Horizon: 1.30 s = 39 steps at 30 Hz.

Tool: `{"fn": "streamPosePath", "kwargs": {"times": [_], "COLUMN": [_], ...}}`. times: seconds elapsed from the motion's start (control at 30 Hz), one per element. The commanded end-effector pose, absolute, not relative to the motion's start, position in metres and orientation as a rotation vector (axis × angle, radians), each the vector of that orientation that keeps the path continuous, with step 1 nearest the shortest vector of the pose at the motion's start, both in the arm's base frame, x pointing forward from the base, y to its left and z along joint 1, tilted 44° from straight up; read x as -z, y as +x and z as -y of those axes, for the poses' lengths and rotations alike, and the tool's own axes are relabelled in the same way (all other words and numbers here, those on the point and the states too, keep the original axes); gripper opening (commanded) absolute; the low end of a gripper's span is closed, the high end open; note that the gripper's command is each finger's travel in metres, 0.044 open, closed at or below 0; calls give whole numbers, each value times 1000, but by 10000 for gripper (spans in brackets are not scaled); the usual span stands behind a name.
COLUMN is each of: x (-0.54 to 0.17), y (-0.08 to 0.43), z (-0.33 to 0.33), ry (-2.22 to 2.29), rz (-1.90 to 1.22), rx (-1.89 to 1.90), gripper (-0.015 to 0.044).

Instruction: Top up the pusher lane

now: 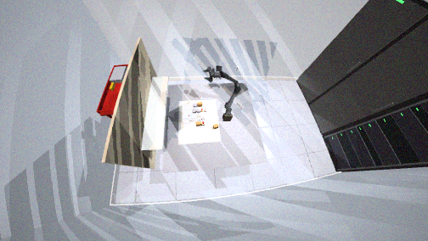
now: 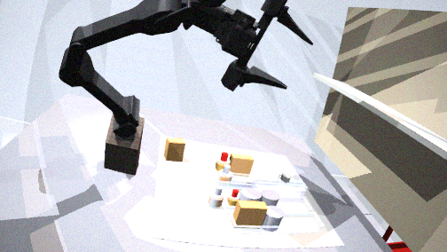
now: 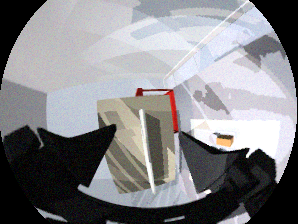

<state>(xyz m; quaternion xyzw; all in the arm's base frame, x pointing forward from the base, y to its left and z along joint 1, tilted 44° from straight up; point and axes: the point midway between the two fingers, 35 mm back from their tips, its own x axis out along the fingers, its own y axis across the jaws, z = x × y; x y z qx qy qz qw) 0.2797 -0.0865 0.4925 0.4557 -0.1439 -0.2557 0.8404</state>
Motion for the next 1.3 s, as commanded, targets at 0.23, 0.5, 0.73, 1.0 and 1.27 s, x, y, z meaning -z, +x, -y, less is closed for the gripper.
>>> {"fn": "streamPosePath", "kwargs": {"times": [0.23, 0.5, 0.73, 1.0, 1.27], "x": [-317, -190, -105, -103, -79], "y": [341, 324, 275, 273, 272], "z": [114, 131, 135, 135, 155], "ry": [401, -86, -478, -488, -489], "rz": [-376, -997, -1544, -1559, -1558], "rx": [855, 884, 732, 726, 727], "gripper": [440, 440, 440, 440, 440]}}
